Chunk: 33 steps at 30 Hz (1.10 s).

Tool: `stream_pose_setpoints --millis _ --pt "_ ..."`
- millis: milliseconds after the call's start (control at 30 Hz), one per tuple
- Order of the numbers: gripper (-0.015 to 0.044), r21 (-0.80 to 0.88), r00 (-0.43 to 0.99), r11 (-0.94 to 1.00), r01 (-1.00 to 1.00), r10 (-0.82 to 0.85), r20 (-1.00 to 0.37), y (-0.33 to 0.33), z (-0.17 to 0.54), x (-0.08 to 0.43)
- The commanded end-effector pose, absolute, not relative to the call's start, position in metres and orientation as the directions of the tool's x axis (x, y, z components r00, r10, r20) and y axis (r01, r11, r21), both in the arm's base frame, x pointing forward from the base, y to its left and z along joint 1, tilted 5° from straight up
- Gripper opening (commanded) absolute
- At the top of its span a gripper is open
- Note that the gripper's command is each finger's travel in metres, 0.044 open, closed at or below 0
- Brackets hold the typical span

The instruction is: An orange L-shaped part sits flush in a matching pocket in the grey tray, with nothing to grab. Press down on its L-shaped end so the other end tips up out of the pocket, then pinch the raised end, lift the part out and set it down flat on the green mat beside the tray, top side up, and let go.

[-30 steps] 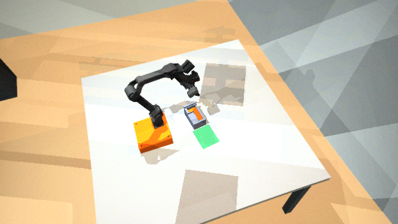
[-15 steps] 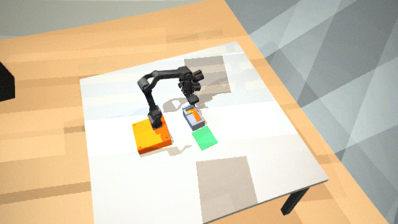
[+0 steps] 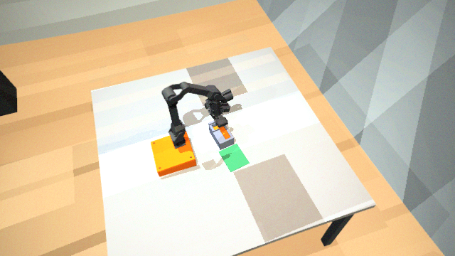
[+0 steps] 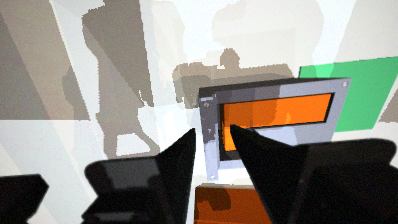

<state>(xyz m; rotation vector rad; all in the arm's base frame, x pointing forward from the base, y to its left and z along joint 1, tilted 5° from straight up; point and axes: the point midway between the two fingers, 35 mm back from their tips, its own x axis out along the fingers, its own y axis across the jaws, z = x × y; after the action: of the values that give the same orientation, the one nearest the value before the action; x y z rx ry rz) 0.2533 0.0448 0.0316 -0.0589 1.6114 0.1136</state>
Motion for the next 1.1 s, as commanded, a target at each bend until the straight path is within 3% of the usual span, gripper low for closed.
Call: stream_pose_setpoints --millis 0,1067 --pt "0.018 0.042 -0.05 0.994 -0.103 0.037 -0.998 0.046 0.025 0.252" --pt "0.018 0.048 -0.047 0.993 -0.109 0.043 -0.998 0.048 -0.004 0.251"
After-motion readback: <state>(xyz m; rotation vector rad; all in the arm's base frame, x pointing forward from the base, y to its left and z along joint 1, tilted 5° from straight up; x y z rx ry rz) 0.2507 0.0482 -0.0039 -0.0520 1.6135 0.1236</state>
